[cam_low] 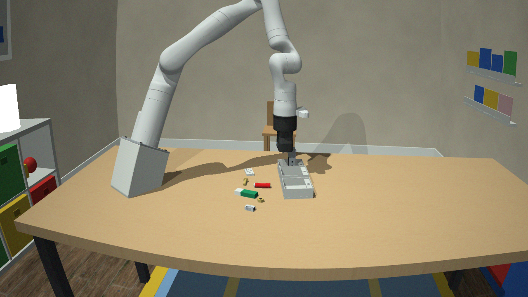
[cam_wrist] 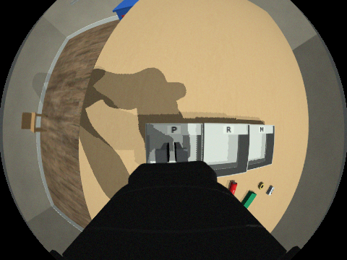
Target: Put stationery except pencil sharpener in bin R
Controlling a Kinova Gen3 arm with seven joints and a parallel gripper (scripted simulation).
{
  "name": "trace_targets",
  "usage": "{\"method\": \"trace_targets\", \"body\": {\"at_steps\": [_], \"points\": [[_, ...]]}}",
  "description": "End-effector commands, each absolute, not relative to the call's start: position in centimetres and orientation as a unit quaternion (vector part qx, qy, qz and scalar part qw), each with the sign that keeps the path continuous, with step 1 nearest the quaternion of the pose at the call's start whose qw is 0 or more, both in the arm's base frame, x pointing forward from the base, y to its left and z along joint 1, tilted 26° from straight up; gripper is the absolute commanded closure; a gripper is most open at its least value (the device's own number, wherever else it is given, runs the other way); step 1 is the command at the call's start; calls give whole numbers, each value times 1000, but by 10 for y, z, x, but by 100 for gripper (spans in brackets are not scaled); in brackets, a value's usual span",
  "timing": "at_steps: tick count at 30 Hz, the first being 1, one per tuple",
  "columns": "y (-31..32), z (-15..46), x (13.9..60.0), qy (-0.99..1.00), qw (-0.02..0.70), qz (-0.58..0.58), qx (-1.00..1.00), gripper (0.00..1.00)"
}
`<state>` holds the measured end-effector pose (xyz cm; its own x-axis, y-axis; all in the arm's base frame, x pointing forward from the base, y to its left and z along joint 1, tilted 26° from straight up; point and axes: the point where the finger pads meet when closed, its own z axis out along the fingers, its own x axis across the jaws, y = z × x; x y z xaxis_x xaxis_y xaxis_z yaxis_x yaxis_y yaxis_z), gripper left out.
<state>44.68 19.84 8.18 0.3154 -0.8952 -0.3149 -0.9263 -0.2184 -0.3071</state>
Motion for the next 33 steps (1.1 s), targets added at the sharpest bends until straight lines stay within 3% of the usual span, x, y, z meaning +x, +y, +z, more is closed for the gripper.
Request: {"method": "trace_targets", "body": {"at_steps": [1,33], "points": [[198,81,448,583,223,34,-780,69],[195,90,444,583,223,36,-780,69]]}}
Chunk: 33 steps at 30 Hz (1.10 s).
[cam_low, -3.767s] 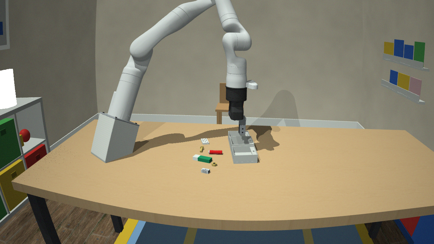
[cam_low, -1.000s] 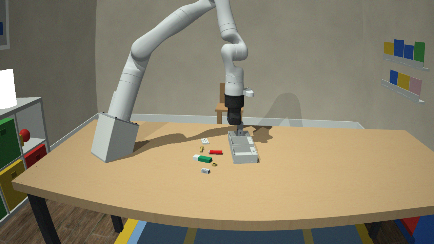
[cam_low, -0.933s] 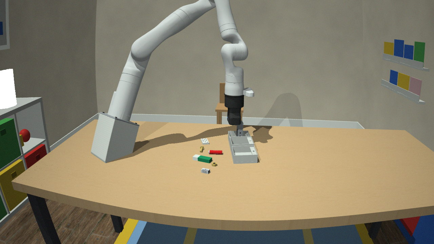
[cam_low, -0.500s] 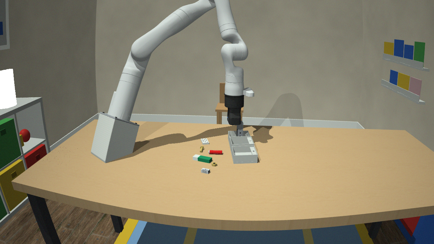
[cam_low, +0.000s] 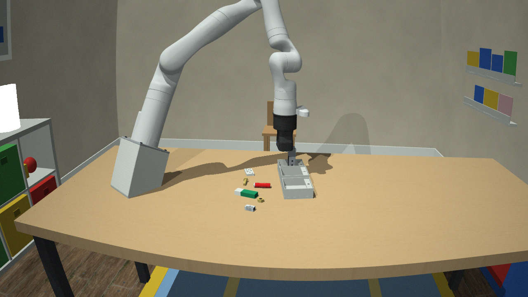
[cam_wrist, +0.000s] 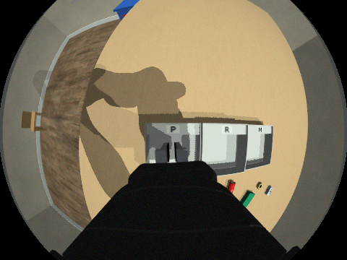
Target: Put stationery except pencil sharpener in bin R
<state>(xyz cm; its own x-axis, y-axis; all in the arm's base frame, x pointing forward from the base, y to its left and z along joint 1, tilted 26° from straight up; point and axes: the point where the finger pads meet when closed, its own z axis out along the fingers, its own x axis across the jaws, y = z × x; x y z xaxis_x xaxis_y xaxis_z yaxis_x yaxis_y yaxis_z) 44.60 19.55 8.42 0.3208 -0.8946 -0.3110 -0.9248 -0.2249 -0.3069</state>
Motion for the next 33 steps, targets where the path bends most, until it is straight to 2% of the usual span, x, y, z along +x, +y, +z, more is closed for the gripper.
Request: {"method": "trace_targets", "body": {"at_steps": [1,33], "points": [[195,91,444,583,223,36,-780,69],[179,130,437,584,224,35,-780,69]]}}
